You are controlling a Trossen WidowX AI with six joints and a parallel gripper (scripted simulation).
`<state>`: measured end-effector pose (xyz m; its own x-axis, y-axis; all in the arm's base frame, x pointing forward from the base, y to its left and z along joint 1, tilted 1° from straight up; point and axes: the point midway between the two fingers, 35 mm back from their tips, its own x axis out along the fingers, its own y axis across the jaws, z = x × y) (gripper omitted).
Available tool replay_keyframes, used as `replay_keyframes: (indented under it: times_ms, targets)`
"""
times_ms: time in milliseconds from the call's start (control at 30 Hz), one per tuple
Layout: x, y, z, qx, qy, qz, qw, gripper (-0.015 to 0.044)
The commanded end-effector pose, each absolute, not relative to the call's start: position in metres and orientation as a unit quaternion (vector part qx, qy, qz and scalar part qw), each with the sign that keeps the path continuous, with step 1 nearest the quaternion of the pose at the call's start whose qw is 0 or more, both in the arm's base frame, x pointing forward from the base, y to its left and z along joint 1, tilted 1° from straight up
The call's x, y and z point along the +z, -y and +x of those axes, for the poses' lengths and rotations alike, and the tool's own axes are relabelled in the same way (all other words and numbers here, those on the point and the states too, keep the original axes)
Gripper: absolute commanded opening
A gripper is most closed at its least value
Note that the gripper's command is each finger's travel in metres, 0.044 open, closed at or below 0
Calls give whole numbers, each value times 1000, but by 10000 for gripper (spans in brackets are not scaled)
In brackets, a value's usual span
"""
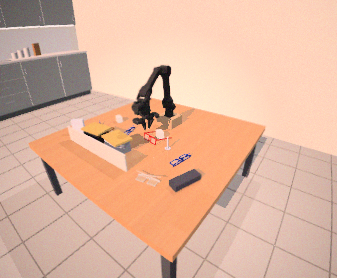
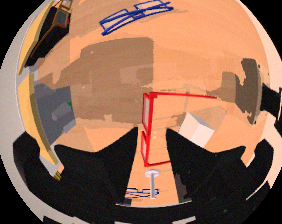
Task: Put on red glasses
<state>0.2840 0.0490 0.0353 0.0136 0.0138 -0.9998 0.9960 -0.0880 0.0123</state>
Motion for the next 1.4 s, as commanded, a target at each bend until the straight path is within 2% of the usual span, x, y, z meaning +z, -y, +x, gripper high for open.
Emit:
replay_keyframes:
  times_ms: [0,1367]
  targets:
    - [35,-49,282,-516,-478,529,475,140]
    - [-25,-50,283,-516,-478,529,475,140]
